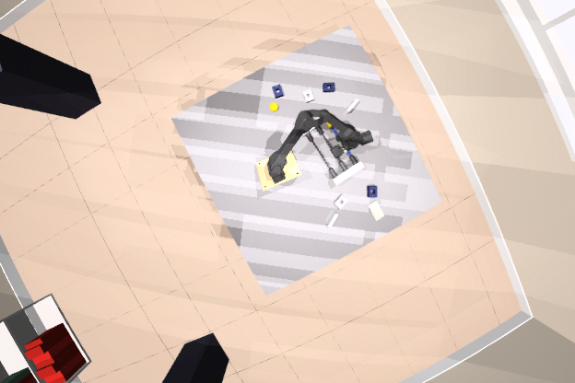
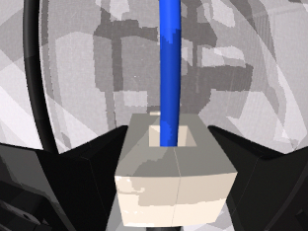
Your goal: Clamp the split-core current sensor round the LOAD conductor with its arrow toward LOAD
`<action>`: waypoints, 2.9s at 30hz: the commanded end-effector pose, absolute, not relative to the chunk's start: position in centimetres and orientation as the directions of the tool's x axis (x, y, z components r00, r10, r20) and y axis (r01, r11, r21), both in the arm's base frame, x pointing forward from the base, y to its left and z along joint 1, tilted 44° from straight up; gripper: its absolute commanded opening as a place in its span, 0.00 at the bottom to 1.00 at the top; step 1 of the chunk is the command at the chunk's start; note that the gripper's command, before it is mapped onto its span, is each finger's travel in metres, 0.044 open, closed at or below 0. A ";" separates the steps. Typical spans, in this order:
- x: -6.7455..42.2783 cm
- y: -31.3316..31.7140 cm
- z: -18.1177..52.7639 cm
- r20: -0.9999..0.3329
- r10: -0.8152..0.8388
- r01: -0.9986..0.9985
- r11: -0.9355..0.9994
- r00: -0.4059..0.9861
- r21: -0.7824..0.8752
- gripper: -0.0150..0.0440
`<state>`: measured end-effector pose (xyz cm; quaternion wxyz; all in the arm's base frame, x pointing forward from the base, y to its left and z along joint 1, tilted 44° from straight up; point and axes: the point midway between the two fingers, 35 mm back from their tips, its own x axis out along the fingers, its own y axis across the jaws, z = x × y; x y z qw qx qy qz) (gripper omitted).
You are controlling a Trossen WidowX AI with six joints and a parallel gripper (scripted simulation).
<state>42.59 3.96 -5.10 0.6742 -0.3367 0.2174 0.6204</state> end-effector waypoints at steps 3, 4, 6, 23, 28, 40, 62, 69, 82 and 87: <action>42.6 4.0 -5.1 -0.711 0.690 -0.983 0.004 0.136 -0.184 0.52; 42.6 4.0 -5.1 -0.711 0.690 -0.983 0.004 0.136 -0.184 0.51; 42.6 4.0 -5.1 -0.711 0.690 -0.983 0.004 0.136 -0.184 0.48; 42.5 3.9 -4.9 -0.711 0.692 -0.985 -0.002 0.122 -0.170 0.25; 42.5 3.9 -4.9 -0.711 0.692 -0.985 -0.004 0.121 -0.171 0.25; 42.5 4.0 -5.1 -0.711 0.692 -0.985 -0.004 0.121 -0.171 0.25; 42.6 3.9 -5.1 -0.711 0.692 -0.984 -0.005 0.125 -0.178 0.70; 42.6 3.9 -5.1 -0.711 0.692 -0.984 -0.005 0.125 -0.178 0.70; 42.6 3.9 -5.1 -0.711 0.692 -0.984 -0.005 0.125 -0.178 0.70; 42.6 3.9 -5.1 -0.711 0.692 -0.984 -0.005 0.125 -0.178 0.70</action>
